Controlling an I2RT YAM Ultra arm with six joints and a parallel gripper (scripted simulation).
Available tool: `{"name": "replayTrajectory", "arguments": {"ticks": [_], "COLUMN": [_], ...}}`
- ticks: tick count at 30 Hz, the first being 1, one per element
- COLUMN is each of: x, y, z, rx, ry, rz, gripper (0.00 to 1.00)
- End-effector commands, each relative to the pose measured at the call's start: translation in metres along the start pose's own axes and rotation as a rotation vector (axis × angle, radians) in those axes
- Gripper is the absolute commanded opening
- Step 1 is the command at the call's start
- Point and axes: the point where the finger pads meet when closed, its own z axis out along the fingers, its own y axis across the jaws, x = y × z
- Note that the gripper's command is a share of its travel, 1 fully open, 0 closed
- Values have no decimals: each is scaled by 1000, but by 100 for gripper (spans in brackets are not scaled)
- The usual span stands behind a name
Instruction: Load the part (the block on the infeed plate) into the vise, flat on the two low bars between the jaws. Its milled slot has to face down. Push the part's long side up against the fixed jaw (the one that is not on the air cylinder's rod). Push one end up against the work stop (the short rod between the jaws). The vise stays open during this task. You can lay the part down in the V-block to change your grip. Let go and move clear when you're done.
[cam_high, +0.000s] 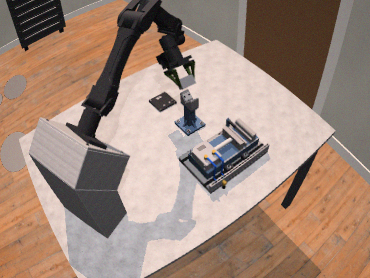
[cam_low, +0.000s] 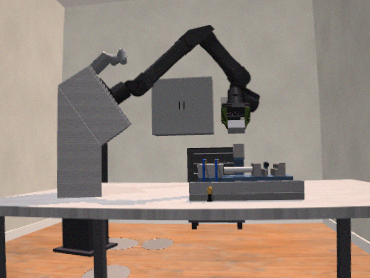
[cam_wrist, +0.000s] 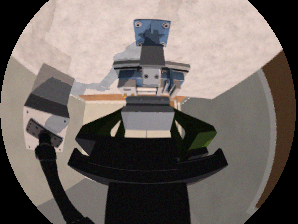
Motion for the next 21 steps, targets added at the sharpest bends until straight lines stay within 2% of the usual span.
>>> {"name": "replayTrajectory", "arguments": {"ticks": [1,5,6,10,21], "x": [11,14,19,12,16], "y": [-8,-10,-12,-9,-11], "z": [-10,-13,-18,-12,-15], "rx": [24,32,45,30,37], "ry": [51,53,51,63,66], "rz": [17,26,43,23,34], "gripper": [0,0,0,0,0]}}
